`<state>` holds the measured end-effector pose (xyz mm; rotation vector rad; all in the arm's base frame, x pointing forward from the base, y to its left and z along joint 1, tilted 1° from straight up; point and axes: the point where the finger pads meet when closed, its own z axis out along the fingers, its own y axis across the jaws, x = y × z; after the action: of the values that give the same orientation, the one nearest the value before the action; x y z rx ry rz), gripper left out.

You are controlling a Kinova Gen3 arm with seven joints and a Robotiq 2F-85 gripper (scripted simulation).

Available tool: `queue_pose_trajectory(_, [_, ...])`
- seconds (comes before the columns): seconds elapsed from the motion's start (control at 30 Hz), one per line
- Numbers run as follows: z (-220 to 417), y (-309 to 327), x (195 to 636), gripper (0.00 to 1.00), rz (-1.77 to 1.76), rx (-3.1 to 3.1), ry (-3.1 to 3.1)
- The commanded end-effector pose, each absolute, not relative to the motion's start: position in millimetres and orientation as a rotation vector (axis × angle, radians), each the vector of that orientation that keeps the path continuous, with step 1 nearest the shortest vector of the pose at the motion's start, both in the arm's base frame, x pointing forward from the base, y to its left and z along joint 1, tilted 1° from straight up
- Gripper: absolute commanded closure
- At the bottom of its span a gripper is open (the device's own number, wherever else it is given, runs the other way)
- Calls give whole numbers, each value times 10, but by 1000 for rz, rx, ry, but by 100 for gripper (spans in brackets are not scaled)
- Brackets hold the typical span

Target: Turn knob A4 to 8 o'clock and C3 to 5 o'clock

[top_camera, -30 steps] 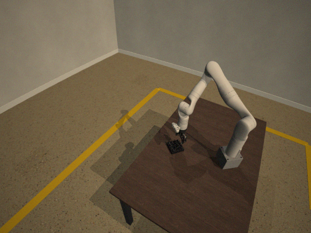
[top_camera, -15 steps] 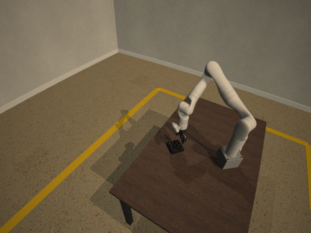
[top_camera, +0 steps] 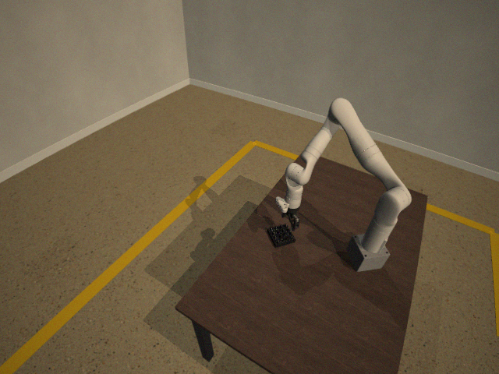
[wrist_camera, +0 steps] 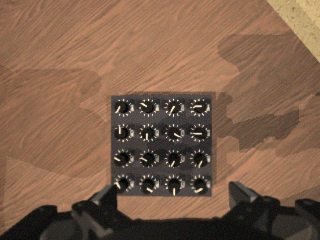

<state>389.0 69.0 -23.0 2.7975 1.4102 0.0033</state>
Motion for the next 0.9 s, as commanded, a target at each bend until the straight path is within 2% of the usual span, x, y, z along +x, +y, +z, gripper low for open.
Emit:
queue_pose_trajectory(0.0, [-224,691,3895,0,5,2797,1410])
queue_pose_trajectory(0.87, [-223,578,3807,0,5,2797,1410])
